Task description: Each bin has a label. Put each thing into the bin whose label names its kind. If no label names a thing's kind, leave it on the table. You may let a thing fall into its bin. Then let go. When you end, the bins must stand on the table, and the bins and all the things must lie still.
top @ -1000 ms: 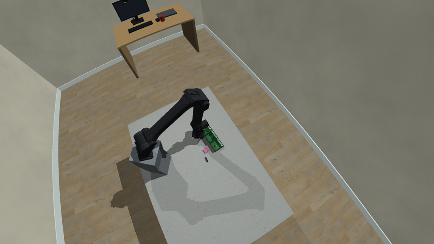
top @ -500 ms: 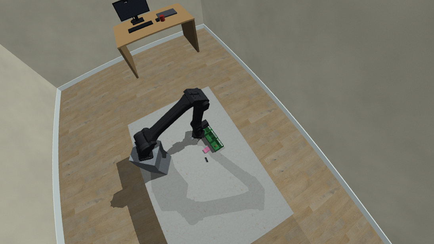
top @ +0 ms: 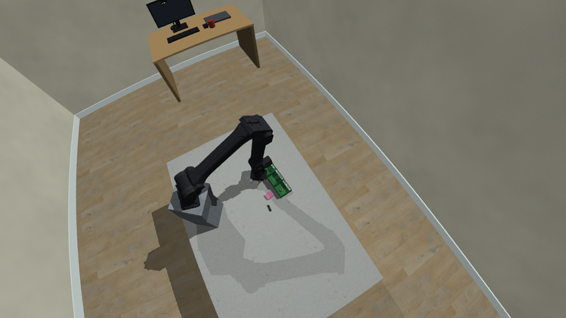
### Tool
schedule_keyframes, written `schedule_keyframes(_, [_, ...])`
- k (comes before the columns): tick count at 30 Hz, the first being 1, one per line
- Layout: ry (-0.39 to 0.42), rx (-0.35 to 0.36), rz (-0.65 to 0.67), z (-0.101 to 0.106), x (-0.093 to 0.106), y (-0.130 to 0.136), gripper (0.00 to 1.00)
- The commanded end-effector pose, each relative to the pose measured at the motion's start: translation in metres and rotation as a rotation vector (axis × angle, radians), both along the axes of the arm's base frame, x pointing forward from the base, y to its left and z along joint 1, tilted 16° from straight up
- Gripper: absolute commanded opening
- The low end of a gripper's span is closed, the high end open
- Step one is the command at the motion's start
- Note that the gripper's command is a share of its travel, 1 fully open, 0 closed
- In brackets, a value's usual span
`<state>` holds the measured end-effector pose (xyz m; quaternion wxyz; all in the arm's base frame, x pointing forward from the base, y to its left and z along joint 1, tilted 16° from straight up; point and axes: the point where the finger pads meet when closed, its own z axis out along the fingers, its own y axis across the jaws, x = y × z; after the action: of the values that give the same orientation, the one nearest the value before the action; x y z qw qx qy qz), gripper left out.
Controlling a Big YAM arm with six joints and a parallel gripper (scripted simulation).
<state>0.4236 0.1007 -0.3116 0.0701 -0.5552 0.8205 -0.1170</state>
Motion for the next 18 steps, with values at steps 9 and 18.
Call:
schedule_keyframes(9, [-0.010, 0.008, 0.004, 0.034, -0.003, 0.009, 0.09])
schedule_keyframes(18, [-0.013, 0.008, 0.003, 0.063, -0.010, 0.012, 0.09])
